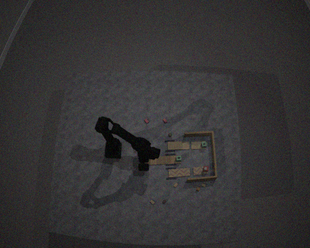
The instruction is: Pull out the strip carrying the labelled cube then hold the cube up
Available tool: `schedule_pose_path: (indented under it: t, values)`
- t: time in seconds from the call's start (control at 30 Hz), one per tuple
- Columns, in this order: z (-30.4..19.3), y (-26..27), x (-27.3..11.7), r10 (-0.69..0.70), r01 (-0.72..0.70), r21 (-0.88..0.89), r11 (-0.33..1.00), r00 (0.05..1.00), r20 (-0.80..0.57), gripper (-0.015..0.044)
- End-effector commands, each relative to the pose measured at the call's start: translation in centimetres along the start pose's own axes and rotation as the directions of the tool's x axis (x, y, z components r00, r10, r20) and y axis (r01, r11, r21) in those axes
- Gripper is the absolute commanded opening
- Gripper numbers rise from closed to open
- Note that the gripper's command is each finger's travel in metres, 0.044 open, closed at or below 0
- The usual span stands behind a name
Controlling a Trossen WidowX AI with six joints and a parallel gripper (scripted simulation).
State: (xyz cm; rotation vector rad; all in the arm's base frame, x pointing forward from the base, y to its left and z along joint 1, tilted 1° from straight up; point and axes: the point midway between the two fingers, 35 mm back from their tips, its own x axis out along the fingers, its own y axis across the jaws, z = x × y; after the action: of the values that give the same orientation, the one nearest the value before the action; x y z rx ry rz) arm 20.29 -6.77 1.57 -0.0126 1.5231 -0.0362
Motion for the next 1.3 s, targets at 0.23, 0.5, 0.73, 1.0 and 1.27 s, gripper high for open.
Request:
schedule_pose_path:
  t: [0.23, 0.5, 0.73, 1.0, 1.27]
  values:
    - [-0.9, 0.2, 0.5, 0.008, -0.008, -0.003, 1.0, 1.0, -0.03, 0.0]
    - [0.0, 0.0, -0.2, 0.001, -0.001, 0.0, 1.0, 1.0, -0.002, 0.0]
    - [0.2, -0.1, -4.2, 0.008, -0.008, -0.003, 1.0, 1.0, -0.029, 0.0]
    - [3.6, -0.1, -4.3, 0.008, -0.009, -0.03, 1.0, 1.0, -0.026, 0.021]
    - [6.9, 0.0, -4.5, 0.008, -0.009, -0.03, 1.0, 1.0, -0.023, 0.042]
